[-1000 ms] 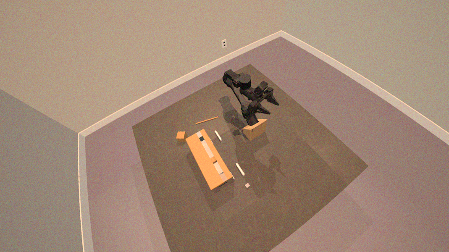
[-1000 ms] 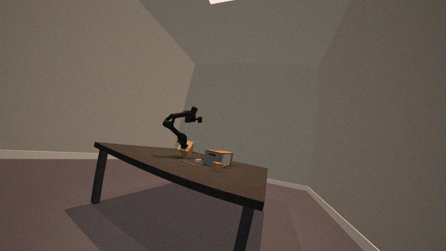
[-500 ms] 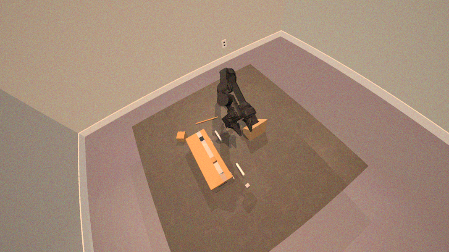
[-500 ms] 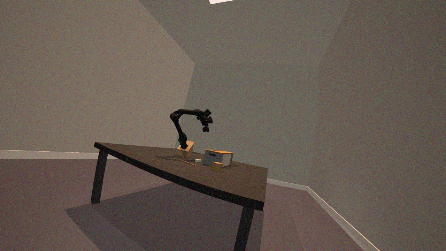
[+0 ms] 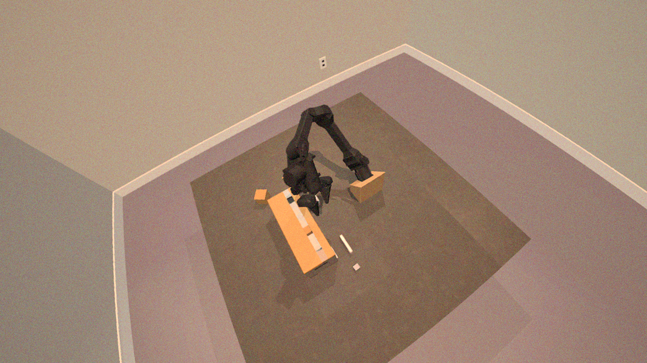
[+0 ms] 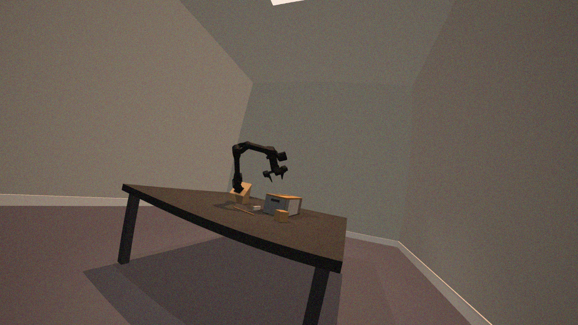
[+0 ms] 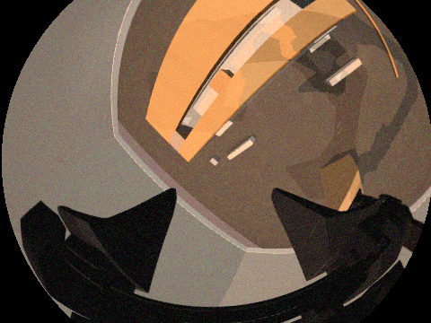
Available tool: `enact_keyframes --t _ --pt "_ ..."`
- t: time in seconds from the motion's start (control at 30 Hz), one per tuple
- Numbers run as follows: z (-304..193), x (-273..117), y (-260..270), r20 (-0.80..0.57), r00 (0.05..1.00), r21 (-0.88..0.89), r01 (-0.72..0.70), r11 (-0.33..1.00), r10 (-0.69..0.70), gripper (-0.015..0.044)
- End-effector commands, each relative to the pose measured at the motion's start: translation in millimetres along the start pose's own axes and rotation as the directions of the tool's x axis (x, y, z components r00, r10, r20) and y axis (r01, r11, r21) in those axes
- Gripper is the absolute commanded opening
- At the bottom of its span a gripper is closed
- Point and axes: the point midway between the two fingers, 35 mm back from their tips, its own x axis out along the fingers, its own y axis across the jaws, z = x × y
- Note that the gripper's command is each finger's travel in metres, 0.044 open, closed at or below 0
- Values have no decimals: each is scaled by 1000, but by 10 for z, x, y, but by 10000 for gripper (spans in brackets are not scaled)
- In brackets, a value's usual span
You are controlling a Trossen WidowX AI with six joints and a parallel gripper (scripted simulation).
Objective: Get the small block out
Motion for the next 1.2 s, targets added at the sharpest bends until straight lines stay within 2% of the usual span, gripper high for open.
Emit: enact_keyframes --t 0.0,0.1,0.5,1.17 --pt "694 229 -152 116 971 566 107 817 -208 400" --pt "861 284 -218 138 954 683 102 724 -265 400" --pt "867 299 -223 138 954 683 102 724 -264 400" --pt "976 577 -343 138 955 683 101 724 -264 400"
